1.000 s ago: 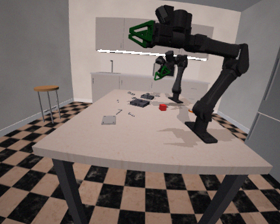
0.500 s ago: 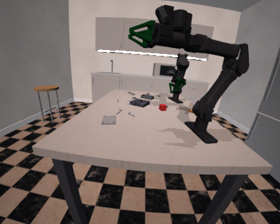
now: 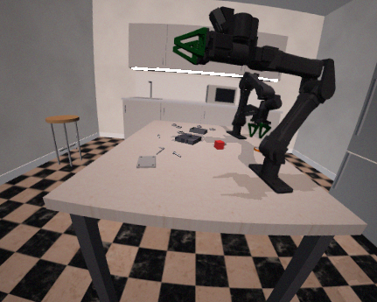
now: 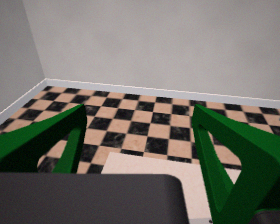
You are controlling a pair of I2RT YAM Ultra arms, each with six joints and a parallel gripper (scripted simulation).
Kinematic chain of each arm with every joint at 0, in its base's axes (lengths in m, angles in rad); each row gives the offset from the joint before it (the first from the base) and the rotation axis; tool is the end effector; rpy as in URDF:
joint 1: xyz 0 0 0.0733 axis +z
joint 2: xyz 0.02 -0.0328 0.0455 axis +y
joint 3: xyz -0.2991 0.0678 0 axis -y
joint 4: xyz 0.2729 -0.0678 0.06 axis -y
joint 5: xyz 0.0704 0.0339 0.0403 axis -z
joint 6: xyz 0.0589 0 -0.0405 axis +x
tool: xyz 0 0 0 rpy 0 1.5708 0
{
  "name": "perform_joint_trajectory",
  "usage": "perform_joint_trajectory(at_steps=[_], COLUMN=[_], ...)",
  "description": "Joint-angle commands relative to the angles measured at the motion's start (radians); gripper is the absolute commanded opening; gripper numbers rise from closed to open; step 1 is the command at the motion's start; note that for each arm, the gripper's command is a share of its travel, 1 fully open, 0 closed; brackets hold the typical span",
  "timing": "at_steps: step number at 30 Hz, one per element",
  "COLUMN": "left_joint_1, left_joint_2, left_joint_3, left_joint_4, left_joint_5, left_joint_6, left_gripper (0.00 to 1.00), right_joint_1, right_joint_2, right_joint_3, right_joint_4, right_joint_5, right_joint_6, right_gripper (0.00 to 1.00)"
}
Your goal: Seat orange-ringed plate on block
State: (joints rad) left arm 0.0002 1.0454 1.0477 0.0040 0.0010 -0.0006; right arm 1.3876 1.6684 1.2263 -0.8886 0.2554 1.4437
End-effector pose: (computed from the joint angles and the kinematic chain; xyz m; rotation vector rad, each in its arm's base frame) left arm 0.2720 0.0011 0.4388 0.0002 1.5645 -0.0011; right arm 0.0776 0.3432 0.2302 0.1236 2.8374 0.2821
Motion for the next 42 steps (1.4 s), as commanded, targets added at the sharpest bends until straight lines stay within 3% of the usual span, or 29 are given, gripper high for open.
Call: perform_joint_trajectory(at_steps=[1, 8, 14, 19, 20, 23, 35, 36, 39, 40, 42], left_joint_1=[-0.003, -0.003, -0.003, -0.003, -0.003, -0.003, -0.003, -0.003, -0.003, -0.003, -0.003], left_joint_2=[-0.010, -0.010, -0.010, -0.010, -0.010, -0.010, -0.010, -0.010, -0.010, -0.010, -0.010], left_joint_3=[0.036, 0.036, 0.036, 0.036, 0.036, 0.036, 0.036, 0.036, 0.036, 0.036, 0.036], left_joint_4=[0.017, 0.017, 0.017, 0.017, 0.017, 0.017, 0.017, 0.017, 0.017, 0.017, 0.017], left_joint_5=[-0.006, -0.006, -0.006, -0.006, -0.006, -0.006, -0.006, -0.006, -0.006, -0.006, -0.006], left_joint_6=[0.007, 0.007, 0.007, 0.007, 0.007, 0.007, 0.007, 0.007, 0.007, 0.007, 0.007], left_gripper=[0.77, 0.77, 0.77, 0.77, 0.77, 0.77, 0.77, 0.77, 0.77, 0.77, 0.77], right_joint_1=[0.103, 0.279, 0.291, 0.281, 0.279, 0.278, 0.278, 0.269, 0.278, 0.266, 0.267], right_joint_2=[0.041, 0.132, 0.124, 0.107, 0.101, 0.101, 0.098, 0.098, 0.095, 0.124, 0.134], right_joint_3=[0.040, 0.084, 0.084, 0.090, 0.036, 0.022, 0.063, 0.010, 0.056, 0.003, 0.018], right_joint_4=[-0.124, -0.241, -0.221, -0.221, -0.220, -0.219, -0.214, -0.171, -0.204, -0.153, -0.171], right_joint_5=[0.049, 0.083, 0.057, 0.056, 0.048, 0.046, 0.054, 0.032, 0.052, 0.052, 0.052], right_joint_6=[0.166, 0.346, 0.278, 0.276, 0.276, 0.276, 0.277, 0.294, 0.283, 0.274, 0.274], right_gripper=[0.80, 0.80, 0.80, 0.80, 0.80, 0.80, 0.80, 0.80, 0.80, 0.80, 0.80])
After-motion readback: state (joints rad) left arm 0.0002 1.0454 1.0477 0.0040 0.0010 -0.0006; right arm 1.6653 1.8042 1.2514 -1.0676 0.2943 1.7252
